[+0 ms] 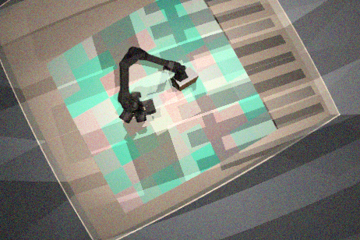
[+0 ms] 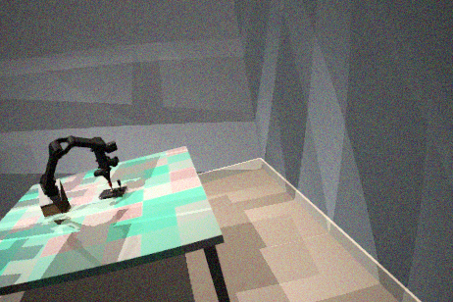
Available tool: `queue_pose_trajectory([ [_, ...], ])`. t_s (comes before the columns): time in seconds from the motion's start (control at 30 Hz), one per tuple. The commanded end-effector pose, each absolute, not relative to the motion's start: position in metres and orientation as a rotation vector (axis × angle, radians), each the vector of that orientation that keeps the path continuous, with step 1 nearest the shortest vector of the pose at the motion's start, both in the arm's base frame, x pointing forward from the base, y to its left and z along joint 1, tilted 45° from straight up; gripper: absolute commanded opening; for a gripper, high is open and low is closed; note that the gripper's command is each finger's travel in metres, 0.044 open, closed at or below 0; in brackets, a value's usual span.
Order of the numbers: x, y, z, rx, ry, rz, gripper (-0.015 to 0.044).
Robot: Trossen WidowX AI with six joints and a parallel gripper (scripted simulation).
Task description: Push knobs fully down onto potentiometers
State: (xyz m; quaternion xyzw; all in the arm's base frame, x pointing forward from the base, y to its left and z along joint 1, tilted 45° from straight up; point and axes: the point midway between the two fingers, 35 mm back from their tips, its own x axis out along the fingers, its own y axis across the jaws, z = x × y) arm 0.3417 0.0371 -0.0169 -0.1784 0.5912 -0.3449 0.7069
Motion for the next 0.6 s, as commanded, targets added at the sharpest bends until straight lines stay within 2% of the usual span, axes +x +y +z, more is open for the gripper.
queue_pose_trajectory([
  [0.0, 0.3424, 0.0329, -0.0192, -0.398, 1.312, -0.771, 0.0000],
  [0.57, 0.3429, 0.0270, -0.0251, -0.398, 1.312, -0.771, 0.0000],
])
